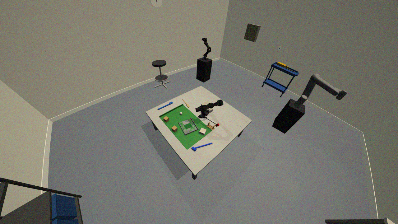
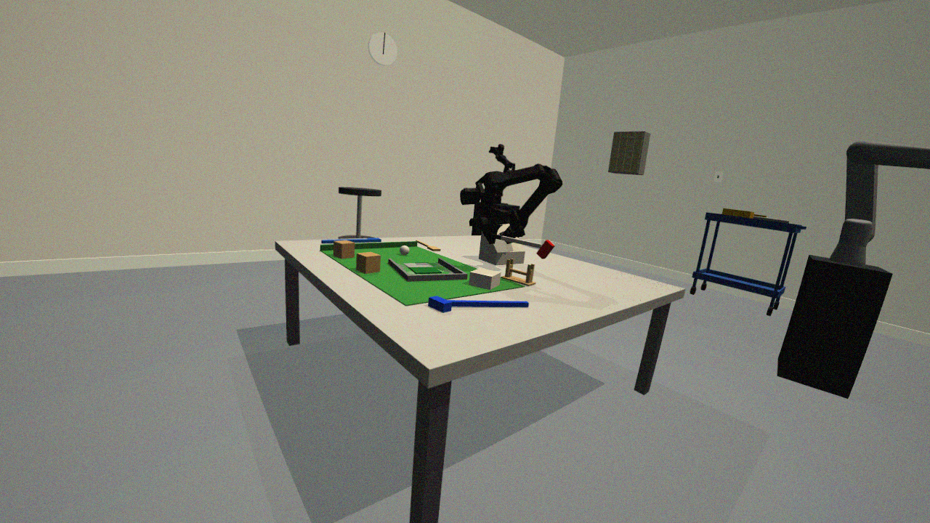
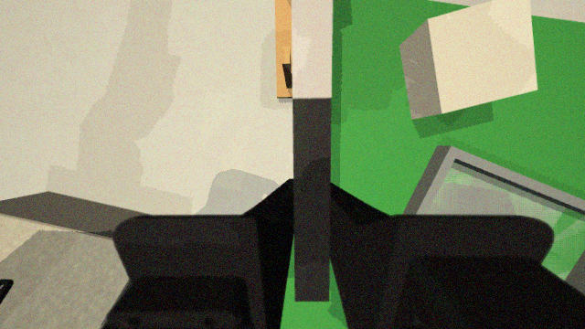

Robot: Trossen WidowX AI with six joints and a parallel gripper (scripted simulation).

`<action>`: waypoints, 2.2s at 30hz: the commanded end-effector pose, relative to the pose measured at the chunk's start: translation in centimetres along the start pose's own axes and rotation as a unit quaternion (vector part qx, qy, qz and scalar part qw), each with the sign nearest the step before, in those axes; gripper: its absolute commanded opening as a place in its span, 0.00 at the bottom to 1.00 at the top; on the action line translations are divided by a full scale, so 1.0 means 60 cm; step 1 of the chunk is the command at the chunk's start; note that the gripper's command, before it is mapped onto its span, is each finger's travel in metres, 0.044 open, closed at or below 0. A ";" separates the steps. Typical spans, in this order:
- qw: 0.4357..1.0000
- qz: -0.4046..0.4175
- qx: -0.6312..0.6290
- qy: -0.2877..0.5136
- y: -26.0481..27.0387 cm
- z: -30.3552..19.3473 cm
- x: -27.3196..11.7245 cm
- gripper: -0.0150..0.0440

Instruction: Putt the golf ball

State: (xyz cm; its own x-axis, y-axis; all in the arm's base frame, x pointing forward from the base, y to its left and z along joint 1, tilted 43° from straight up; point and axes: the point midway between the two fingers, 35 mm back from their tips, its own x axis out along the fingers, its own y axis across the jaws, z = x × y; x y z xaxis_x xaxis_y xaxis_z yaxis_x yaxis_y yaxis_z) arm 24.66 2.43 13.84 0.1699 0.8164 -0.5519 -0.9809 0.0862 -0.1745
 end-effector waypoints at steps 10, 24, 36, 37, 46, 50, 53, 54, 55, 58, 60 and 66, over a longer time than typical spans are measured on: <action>0.992 -0.015 0.122 0.029 -0.016 -0.067 -0.037 0.25; 0.921 -0.050 0.380 0.072 -0.010 -0.226 -0.104 0.25; 0.806 -0.079 0.580 0.088 0.042 -0.361 -0.155 0.25; 0.794 -0.082 0.596 0.089 0.048 -0.372 -0.158 0.25; 0.684 -0.098 0.717 0.090 0.111 -0.458 -0.182 0.25; 0.634 -0.103 0.761 0.090 0.141 -0.491 -0.188 0.25; 0.595 -0.107 0.792 0.086 0.165 -0.514 -0.192 0.25; 0.582 -0.108 0.801 0.085 0.173 -0.523 -0.193 0.25; 0.569 -0.109 0.811 0.083 0.182 -0.530 -0.194 0.25; 0.550 -0.111 0.824 0.080 0.194 -0.542 -0.195 0.25; 0.550 -0.111 0.824 0.080 0.194 -0.542 -0.195 0.25; 0.550 -0.111 0.824 0.080 0.194 -0.544 -0.187 0.25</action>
State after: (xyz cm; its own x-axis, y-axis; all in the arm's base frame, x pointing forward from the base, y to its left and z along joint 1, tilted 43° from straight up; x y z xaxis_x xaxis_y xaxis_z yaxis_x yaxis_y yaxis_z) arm 14.48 -24.26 -8.12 0.1788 0.6372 -0.7496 0.3208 0.6825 0.6567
